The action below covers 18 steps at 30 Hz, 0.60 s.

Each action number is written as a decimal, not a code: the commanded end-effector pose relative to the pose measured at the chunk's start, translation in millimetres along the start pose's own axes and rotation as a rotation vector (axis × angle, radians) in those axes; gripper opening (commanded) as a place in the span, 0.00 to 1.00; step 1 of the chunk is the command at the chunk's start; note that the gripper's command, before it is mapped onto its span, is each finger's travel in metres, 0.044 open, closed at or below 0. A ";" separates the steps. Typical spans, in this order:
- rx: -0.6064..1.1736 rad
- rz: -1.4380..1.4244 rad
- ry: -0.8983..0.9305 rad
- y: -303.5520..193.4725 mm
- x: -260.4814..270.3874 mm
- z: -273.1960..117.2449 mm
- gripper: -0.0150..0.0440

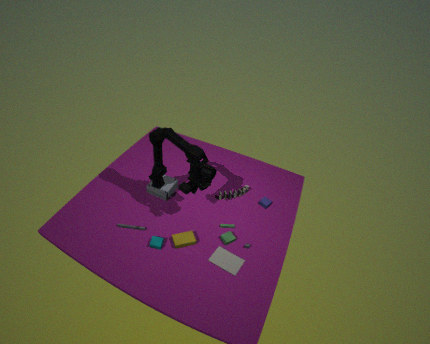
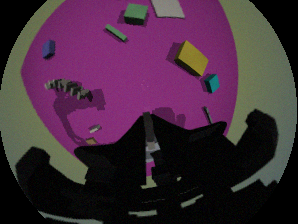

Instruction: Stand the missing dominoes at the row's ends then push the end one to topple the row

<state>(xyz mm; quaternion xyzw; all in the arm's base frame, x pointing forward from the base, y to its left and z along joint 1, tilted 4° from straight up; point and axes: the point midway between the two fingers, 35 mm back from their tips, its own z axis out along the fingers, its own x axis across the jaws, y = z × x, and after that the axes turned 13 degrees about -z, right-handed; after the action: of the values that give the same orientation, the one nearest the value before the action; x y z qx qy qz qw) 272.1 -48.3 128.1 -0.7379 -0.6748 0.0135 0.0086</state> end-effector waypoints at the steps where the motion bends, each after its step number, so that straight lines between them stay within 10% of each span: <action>1: -0.003 0.640 -0.014 -20.7 -29.7 -0.7 0.30; 18: -0.072 0.596 -0.095 -13.1 -31.1 11.6 0.30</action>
<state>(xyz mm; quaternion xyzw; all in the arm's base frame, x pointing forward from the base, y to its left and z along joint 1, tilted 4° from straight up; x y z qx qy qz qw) 253.2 -78.4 123.0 -0.9071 -0.4195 0.0218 -0.0289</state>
